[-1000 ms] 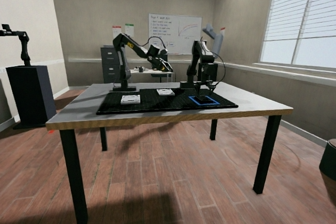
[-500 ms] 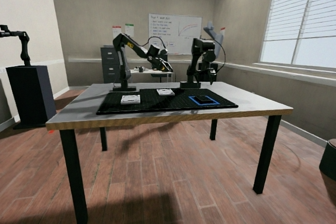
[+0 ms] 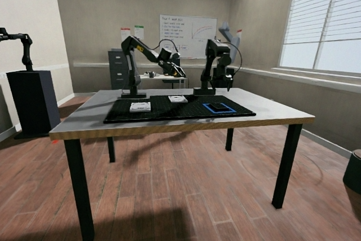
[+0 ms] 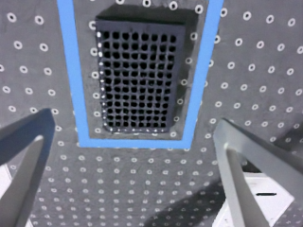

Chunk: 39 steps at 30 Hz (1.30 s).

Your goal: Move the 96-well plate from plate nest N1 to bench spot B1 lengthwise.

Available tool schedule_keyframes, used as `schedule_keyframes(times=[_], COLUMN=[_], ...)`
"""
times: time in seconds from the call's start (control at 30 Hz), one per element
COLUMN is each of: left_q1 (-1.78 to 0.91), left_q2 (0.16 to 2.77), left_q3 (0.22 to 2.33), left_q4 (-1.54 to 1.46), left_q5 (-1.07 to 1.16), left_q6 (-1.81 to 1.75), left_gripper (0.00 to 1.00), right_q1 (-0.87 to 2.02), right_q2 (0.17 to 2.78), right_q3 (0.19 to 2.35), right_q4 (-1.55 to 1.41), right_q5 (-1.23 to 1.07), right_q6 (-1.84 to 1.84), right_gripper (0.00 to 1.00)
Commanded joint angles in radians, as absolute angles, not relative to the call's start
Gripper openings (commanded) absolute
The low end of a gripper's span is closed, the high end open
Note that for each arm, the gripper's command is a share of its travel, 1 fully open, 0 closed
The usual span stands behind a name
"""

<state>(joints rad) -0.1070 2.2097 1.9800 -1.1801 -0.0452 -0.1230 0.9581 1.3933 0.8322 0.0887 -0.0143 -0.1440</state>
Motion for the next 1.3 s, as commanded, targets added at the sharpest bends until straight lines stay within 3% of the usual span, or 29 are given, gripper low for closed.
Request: schedule_keyframes(times=[0.0, 0.37, 0.67, 1.27], left_q1=[-0.122, -0.122, -0.110, -0.107], left_q2=[2.078, 1.763, 1.655, 1.630], left_q3=[1.856, 1.388, 1.201, 1.159], left_q4=[-1.008, -0.586, -0.402, -0.376], left_q5=[-0.079, -0.094, -0.075, -0.072], left_q6=[-0.067, 0.063, 0.118, 0.118], left_gripper=[1.00, 1.00, 1.00, 1.00], right_q1=[0.967, 0.967, 0.967, 0.967], right_q2=[1.383, 1.383, 1.383, 1.383], right_q3=[0.840, 0.840, 0.840, 0.840], right_q4=[0.104, 0.104, 0.104, 0.104], right_q5=[-0.021, -0.021, -0.021, -0.021], right_q6=[-0.150, -0.150, -0.150, -0.150], right_gripper=[1.00, 1.00, 1.00, 1.00])
